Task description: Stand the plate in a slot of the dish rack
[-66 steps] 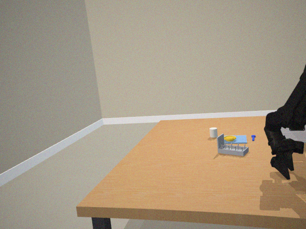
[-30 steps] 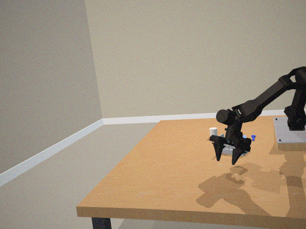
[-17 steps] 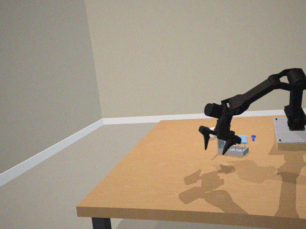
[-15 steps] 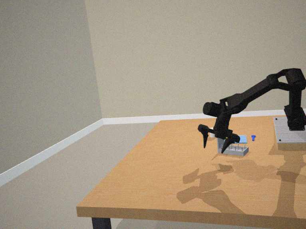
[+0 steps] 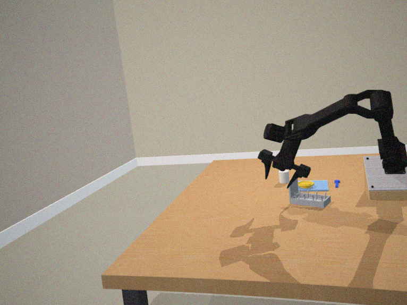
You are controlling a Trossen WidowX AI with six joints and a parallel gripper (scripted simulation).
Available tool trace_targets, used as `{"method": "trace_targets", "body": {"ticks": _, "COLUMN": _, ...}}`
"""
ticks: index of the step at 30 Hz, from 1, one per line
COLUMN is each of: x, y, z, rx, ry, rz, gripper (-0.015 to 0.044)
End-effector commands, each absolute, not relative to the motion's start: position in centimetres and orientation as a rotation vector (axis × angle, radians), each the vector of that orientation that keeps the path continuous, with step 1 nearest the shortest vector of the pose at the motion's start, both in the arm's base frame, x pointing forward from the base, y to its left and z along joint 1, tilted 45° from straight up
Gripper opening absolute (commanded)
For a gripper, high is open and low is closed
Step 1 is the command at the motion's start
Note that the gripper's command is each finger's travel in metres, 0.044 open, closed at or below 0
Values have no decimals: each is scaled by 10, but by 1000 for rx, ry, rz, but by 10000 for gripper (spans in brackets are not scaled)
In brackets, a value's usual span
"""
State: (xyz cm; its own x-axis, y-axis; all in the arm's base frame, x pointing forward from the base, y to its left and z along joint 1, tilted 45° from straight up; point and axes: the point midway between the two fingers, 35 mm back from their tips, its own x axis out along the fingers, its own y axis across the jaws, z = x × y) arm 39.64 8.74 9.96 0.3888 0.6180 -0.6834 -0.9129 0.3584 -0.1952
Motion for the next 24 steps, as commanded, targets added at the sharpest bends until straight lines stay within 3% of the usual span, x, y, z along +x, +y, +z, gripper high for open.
{"method": "trace_targets", "body": {"ticks": 1, "x": 401, "y": 68, "z": 92, "rx": -564, "ry": 634, "rz": 1014, "gripper": 400}}
{"method": "trace_targets", "body": {"ticks": 24, "x": 375, "y": -50, "z": 41, "rx": 3, "ry": 1163, "rz": 791, "gripper": 400}}
